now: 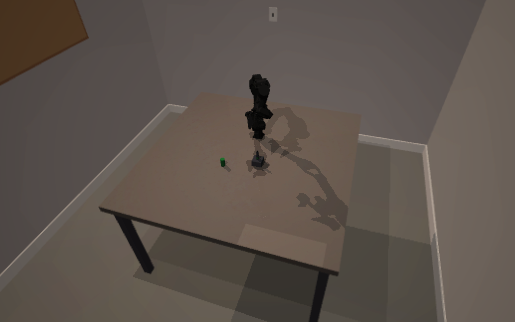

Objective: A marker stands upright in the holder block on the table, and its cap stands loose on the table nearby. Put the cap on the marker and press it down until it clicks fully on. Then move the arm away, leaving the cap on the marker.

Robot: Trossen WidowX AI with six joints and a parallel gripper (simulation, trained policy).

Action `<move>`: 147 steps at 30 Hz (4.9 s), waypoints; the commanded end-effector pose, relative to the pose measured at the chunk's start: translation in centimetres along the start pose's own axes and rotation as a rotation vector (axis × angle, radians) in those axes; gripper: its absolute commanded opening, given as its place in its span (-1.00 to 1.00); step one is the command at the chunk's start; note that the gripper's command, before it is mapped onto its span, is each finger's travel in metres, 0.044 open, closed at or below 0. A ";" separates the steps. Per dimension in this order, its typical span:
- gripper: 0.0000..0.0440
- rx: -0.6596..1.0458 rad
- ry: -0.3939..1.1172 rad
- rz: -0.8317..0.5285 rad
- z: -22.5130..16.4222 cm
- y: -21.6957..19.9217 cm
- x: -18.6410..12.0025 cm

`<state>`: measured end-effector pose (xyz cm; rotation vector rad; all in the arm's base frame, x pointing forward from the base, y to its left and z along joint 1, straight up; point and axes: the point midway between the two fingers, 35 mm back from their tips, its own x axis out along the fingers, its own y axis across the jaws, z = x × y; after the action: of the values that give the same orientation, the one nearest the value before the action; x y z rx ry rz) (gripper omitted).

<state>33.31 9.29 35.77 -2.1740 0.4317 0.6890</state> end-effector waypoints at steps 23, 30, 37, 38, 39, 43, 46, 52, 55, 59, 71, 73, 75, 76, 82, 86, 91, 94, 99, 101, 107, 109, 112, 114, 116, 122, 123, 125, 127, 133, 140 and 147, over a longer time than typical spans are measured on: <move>0.48 0.152 -0.072 0.260 -2.4 6.0 3.7; 0.48 0.197 -0.091 0.328 -3.0 7.6 4.6; 0.48 0.244 -0.108 0.392 -3.6 9.1 5.5; 0.48 0.251 -0.111 0.401 -3.7 9.4 5.6; 0.48 0.258 -0.113 0.410 -3.7 9.6 5.7; 0.48 0.285 -0.123 0.446 -4.1 10.5 6.2; 0.47 0.306 -0.130 0.471 -4.3 11.1 6.6; 0.47 0.347 -0.145 0.521 -4.8 12.4 7.3; 0.47 0.367 -0.152 0.545 -5.0 13.0 7.7; 0.47 0.394 -0.162 0.576 -5.3 13.9 8.1; 0.46 0.473 -0.192 0.664 -6.1 16.4 9.6; 0.46 0.485 -0.197 0.678 -6.2 16.8 9.8; 0.46 0.497 -0.202 0.691 -6.3 17.2 10.0; 0.45 0.504 -0.205 0.698 -6.3 17.5 10.1; 0.45 0.539 -0.221 0.736 -6.6 18.7 10.9; 0.45 0.561 -0.233 0.759 -6.8 19.4 11.3; 0.44 0.587 -0.248 0.786 -6.9 20.4 12.0; 0.43 0.602 -0.258 0.801 -6.9 20.9 12.4; 0.43 0.622 -0.276 0.824 -6.9 21.8 13.0; 0.42 0.630 -0.283 0.833 -6.8 22.1 13.3; 0.41 0.647 -0.307 0.856 -6.6 23.0 14.2; 0.40 0.652 -0.316 0.863 -6.5 23.3 14.4; 0.40 0.658 -0.330 0.874 -6.3 23.7 14.9; 0.39 0.661 -0.339 0.880 -6.2 24.0 15.2; 0.38 0.663 -0.348 0.887 -6.0 24.2 15.4; 0.36 0.665 -0.379 0.906 -5.5 25.1 16.3; 0.36 0.665 -0.385 0.909 -5.3 25.2 16.5; 0.35 0.664 -0.395 0.915 -5.1 25.5 16.7; 0.34 0.662 -0.407 0.921 -4.9 25.8 17.1; 0.31 0.651 -0.441 0.937 -4.0 26.9 18.1; 0.25 0.626 -0.484 0.952 -2.7 28.4 19.3; 0.16 0.587 -0.518 0.963 -1.6 29.7 20.1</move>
<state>34.83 -12.04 7.58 -1.0810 1.2395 1.3515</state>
